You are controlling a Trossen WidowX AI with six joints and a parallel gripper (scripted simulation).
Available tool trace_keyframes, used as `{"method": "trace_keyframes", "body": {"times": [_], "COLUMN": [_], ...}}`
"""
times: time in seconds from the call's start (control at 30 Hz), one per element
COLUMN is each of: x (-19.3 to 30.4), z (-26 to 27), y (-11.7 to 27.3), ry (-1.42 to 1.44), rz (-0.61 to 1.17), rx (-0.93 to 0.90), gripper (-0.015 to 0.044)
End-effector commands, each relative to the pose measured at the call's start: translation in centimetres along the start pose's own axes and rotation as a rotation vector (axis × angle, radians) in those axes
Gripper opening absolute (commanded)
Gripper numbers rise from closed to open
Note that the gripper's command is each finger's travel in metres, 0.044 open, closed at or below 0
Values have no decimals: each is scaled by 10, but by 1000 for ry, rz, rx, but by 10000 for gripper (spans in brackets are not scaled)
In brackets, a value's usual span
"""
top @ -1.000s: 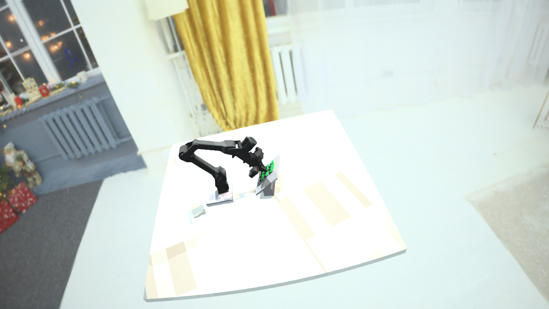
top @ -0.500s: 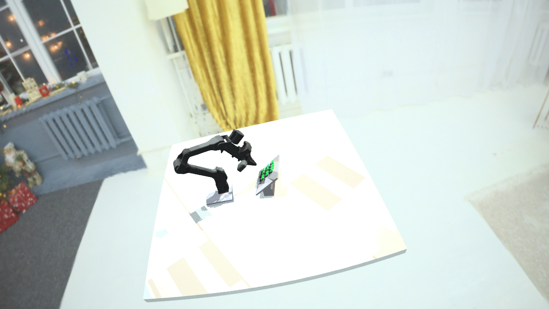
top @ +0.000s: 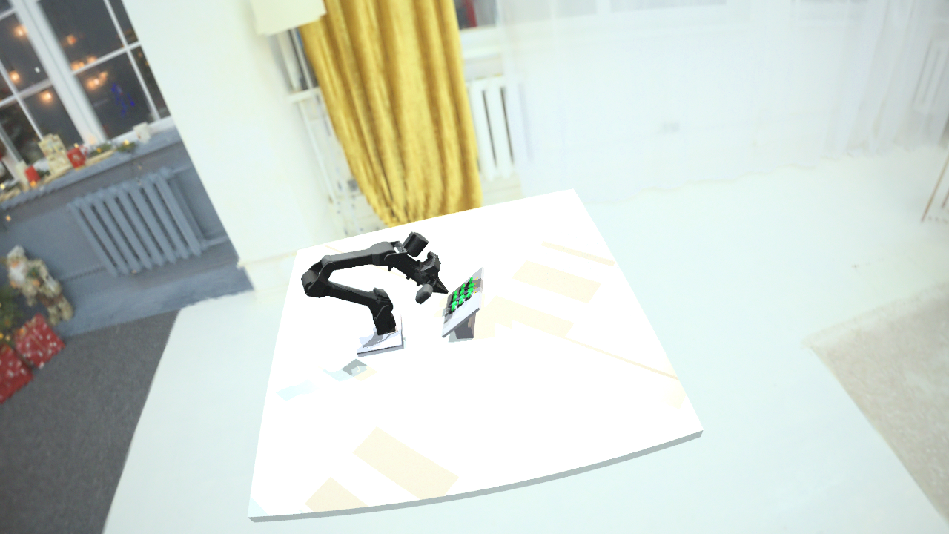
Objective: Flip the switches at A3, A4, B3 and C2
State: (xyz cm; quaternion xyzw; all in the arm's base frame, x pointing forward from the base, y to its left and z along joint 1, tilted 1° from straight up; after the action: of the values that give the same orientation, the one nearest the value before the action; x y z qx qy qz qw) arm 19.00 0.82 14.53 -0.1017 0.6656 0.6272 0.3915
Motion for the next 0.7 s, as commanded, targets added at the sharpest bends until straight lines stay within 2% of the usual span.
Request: {"method": "trace_keyframes", "body": {"times": [0.0,0.67], "x": [2,1], "z": [0,0], "y": [-8,-27], "ry": [5,5], "rz": [7,6], "rx": [0,-1], "gripper": [0,0]}}
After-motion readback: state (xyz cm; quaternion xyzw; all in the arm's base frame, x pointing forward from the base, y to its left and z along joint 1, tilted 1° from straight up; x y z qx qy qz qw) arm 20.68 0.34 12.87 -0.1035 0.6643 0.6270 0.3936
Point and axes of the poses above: the point midway between the two fingers, 35 mm back from their tips, its own y axis back along the fingers, its own z axis across the jaws, x = y × z, the point moved 4 cm from there along y, back along the fingers, and after that the axes turned 8 degrees about -y, right-handed, at the moved point
